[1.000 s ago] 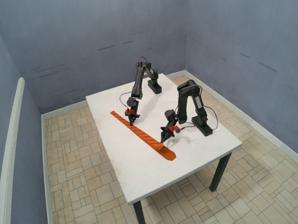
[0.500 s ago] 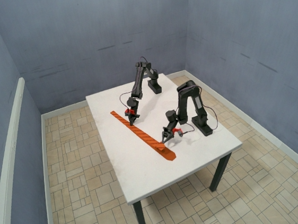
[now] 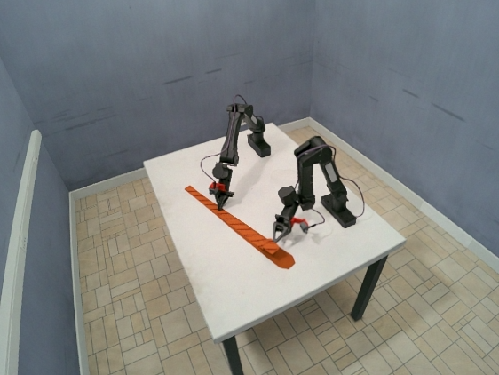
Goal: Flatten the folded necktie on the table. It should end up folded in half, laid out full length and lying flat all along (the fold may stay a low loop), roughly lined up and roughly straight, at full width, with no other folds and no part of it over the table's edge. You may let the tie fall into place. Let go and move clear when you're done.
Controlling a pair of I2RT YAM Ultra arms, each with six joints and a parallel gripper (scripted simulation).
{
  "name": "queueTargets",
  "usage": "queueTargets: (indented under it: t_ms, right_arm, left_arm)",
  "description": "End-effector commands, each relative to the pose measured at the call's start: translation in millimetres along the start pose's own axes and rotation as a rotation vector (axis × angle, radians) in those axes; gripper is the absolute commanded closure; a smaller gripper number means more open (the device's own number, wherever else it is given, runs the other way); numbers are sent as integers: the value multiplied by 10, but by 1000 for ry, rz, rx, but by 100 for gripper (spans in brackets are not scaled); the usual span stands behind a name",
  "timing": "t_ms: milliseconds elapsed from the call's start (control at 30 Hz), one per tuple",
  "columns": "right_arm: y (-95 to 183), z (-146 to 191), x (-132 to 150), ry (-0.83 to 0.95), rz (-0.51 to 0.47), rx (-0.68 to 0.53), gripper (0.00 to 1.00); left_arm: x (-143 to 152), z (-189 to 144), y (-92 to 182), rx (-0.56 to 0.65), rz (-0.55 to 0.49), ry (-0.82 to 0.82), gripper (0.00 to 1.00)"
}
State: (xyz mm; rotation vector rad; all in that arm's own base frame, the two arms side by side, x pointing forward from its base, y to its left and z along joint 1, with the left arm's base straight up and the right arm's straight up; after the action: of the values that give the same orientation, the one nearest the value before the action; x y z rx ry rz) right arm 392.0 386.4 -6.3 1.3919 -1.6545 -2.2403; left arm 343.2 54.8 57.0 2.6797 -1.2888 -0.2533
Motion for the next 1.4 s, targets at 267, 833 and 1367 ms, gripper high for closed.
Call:
queueTargets:
  t_ms: [267,833,1367]
  right_arm:
    - [10,7,-17,-4,-17,-8,96]
    - [10,7,-17,-4,-17,-8,96]
    - [10,7,-17,-4,-17,-8,96]
  left_arm:
    - [-104,133,-6,5,-11,18,98]
    - [-157,227,-32,5,-11,18,98]
    - [-160,323,-45,5,-11,18,98]
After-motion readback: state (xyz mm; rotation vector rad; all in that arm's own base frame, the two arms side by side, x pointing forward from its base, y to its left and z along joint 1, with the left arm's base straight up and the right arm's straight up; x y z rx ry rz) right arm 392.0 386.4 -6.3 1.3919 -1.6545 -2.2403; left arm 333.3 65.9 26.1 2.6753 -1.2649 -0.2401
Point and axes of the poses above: on each arm, the point where the finger pads meet when closed, its own y axis back along the fingers, its own z axis across the jaws, x = y × z, the point moved 3 cm from there along y, back along the fingers, and after that the axes turned 4 degrees about -y, right-handed, at the moved point
